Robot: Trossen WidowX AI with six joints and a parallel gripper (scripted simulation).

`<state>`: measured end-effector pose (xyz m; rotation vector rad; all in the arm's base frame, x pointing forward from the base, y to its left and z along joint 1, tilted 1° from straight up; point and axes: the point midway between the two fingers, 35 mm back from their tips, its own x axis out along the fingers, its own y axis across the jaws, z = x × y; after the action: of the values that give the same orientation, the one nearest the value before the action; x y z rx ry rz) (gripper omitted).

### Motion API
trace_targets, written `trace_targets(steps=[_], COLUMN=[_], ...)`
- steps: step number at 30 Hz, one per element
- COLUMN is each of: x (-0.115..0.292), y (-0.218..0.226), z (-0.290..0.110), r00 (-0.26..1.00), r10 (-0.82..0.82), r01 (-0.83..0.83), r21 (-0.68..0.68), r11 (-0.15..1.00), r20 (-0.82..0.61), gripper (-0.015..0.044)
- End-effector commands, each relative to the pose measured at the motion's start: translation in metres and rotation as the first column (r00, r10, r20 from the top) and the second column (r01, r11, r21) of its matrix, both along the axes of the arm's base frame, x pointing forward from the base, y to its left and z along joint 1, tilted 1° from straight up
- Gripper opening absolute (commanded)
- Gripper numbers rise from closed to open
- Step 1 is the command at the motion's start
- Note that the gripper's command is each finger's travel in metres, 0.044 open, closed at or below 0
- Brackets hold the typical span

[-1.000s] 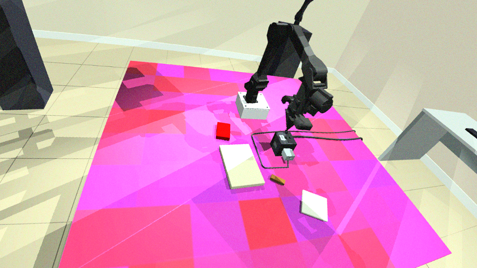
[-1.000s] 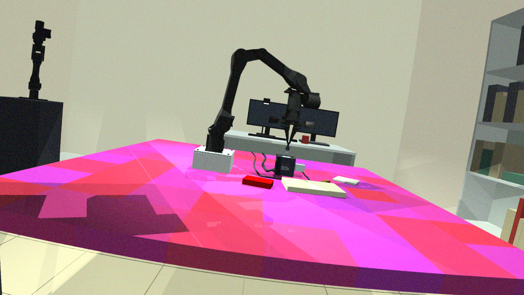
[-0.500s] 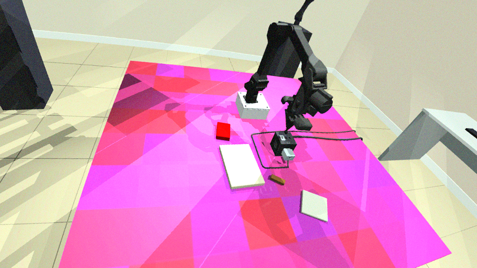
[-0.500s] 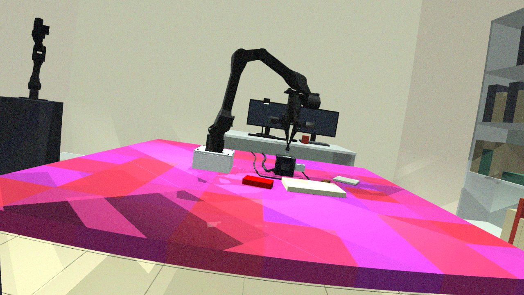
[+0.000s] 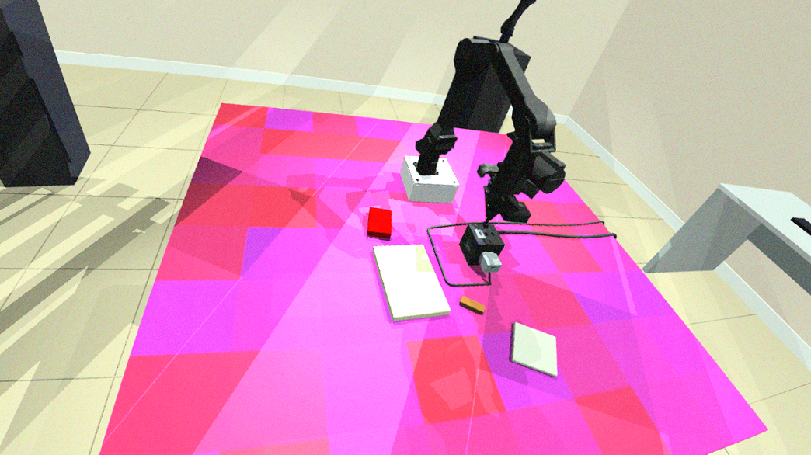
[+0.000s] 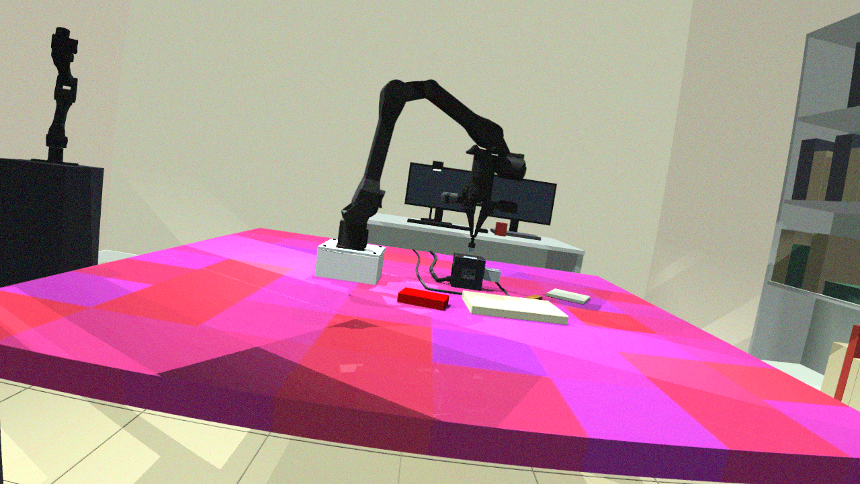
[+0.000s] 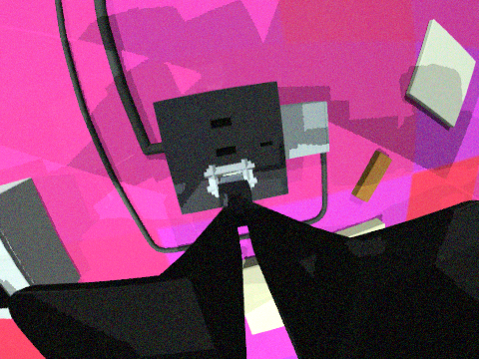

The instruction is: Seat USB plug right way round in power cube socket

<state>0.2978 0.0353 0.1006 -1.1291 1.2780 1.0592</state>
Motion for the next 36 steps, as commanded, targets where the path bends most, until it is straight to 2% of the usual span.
trace_targets(steps=[1,36], x=[0.0003,0.0002], y=[-0.0010,-0.0025], z=[-0.0009,-0.0051], r00=[1.000,1.000], r10=[0.007,0.022], r01=[-0.007,-0.022], r21=[-0.006,-0.016], r11=[1.000,1.000], r20=[0.000,-0.001], gripper=[0.0000,0.0000])
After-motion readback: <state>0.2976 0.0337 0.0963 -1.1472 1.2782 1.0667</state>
